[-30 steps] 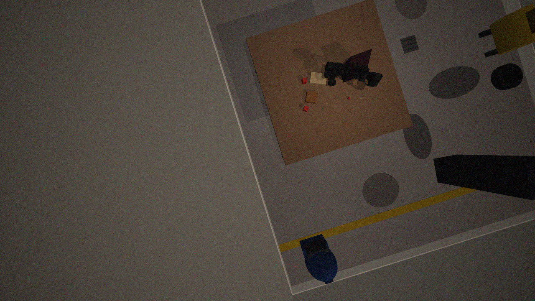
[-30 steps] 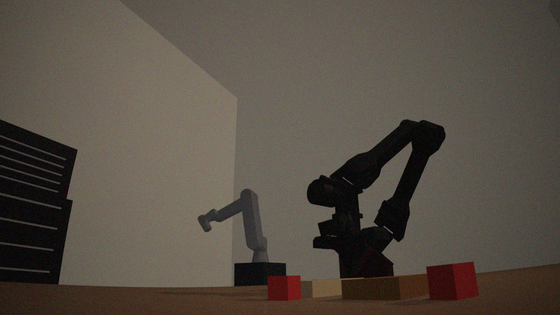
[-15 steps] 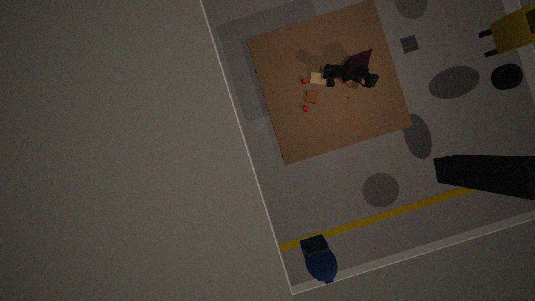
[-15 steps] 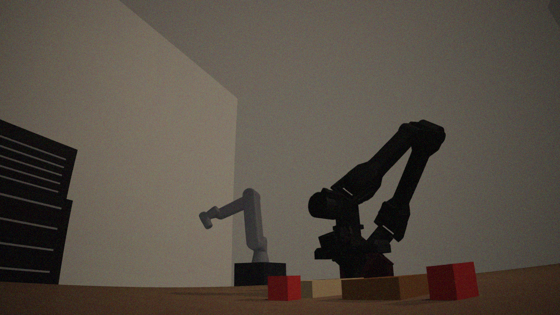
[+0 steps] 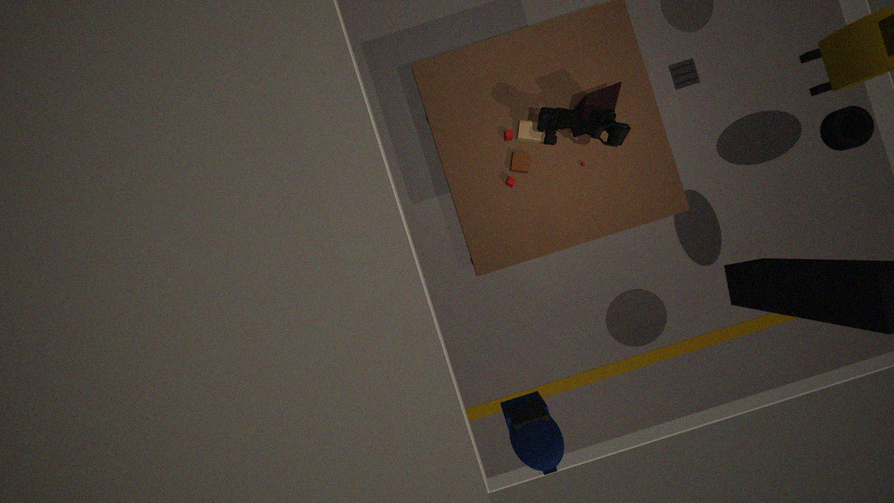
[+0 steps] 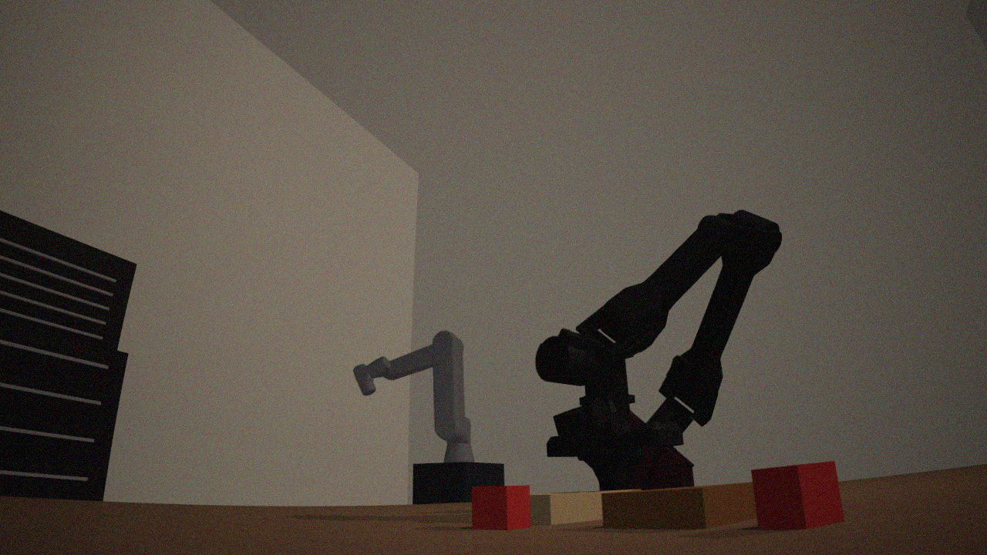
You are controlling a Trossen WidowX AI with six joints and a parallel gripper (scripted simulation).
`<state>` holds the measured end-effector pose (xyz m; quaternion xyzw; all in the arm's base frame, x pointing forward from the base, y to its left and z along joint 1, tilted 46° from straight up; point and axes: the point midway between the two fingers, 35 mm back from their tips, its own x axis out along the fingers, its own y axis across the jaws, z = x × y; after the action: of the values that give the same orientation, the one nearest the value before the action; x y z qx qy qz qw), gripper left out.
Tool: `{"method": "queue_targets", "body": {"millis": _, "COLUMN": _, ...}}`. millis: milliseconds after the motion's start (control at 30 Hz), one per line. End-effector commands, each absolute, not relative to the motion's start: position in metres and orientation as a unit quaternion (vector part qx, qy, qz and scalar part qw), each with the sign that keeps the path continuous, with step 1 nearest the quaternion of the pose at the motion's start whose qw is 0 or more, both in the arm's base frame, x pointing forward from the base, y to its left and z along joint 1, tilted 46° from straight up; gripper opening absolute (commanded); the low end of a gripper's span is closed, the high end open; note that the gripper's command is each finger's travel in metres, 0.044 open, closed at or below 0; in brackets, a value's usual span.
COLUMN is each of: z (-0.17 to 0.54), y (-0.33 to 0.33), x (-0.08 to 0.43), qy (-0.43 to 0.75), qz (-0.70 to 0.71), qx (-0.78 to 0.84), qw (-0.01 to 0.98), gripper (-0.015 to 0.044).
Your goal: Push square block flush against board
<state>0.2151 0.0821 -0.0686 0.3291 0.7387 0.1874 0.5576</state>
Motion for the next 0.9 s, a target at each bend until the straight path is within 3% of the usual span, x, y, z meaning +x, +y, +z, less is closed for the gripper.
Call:
{"method": "queue_targets", "body": {"millis": 0, "z": -0.069, "y": 0.082, "x": 0.22, "qy": 0.738, "qz": 0.186, "qx": 0.331, "qw": 0.558, "gripper": 0.0}}
{"method": "queue_targets", "body": {"millis": 867, "z": -0.071, "y": 0.081, "x": 0.228, "qy": 0.738, "qz": 0.186, "qx": 0.331, "qw": 0.558, "gripper": 0.0}}
